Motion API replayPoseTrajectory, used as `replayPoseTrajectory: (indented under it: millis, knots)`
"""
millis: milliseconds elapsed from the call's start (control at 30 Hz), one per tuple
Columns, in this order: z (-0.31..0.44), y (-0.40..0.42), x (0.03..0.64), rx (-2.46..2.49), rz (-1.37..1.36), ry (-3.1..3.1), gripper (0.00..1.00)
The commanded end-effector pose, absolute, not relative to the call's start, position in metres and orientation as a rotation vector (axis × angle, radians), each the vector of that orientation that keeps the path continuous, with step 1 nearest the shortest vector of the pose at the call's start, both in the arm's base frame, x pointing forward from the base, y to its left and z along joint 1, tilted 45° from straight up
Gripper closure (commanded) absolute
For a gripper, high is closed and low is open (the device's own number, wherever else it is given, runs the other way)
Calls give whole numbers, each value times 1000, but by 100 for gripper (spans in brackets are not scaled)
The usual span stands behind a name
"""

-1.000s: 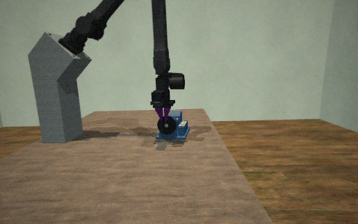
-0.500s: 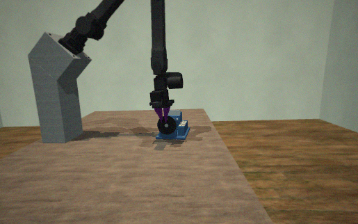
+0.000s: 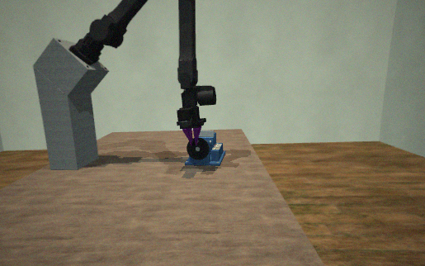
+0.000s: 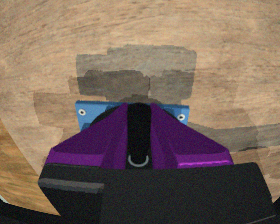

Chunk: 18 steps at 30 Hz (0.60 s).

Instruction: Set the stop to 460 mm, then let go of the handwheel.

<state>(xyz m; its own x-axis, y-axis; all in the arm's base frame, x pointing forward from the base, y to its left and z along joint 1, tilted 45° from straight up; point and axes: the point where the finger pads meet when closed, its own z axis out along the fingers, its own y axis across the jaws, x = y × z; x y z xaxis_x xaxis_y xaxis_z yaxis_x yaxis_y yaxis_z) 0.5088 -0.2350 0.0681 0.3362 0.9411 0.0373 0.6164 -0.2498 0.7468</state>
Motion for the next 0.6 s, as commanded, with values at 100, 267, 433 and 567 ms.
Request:
replayPoseTrajectory:
  millis: [100, 267, 433, 567]
  knots:
    - [30, -227, 478, 2046, 609, 1400, 94]
    - [30, -227, 479, 2038, 613, 1396, 94]
    - [24, -226, 478, 2031, 617, 1392, 94]
    - [16, -224, 475, 2042, 612, 1399, 94]
